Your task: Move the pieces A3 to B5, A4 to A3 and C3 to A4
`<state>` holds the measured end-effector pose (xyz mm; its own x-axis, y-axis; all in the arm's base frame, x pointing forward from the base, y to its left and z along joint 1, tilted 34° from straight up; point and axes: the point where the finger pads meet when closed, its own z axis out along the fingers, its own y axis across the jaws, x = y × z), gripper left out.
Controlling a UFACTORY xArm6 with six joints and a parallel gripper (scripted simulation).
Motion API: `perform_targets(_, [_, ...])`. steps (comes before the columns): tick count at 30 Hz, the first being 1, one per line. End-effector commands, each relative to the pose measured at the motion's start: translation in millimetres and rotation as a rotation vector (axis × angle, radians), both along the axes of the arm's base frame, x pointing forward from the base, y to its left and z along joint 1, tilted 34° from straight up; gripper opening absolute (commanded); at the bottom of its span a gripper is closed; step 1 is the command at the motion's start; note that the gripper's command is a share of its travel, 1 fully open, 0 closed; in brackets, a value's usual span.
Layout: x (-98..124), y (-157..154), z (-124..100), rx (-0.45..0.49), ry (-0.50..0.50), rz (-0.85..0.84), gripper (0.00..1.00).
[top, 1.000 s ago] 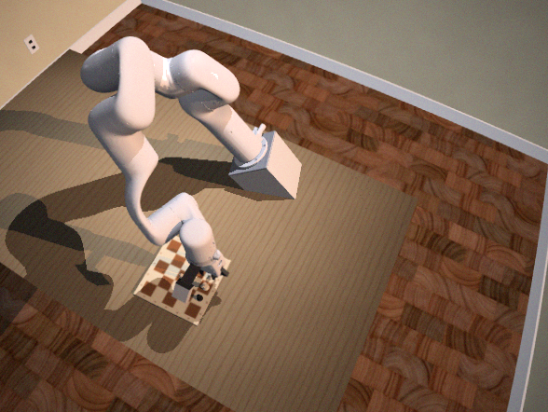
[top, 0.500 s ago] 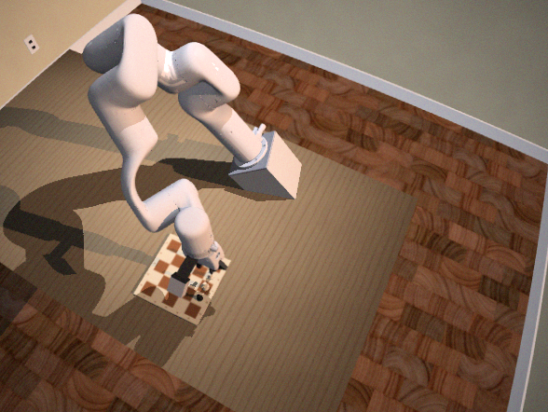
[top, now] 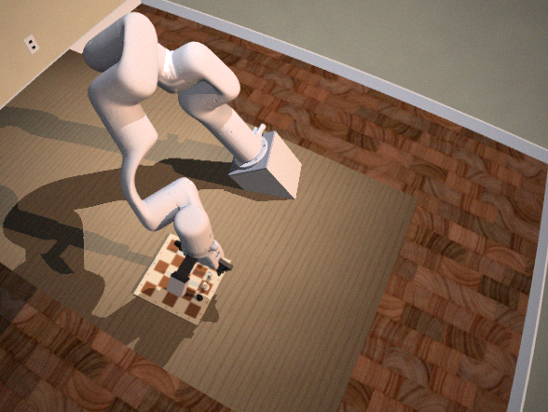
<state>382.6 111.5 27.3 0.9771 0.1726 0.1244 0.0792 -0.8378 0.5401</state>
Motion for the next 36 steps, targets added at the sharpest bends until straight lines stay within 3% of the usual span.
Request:
perform_targets(1, [1, 1, 1, 0.002, -0.003, 0.001, 1.0])
perform_targets(13, [1, 1, 1, 0.006, -0.013, -0.016, 1.0])
perform_targets(22, [-3, -1, 5, 0.046, -0.118, -0.183, 1.0])
perform_targets(36, [-21, -14, 23, 0.192, -0.474, -0.792, 1.0])
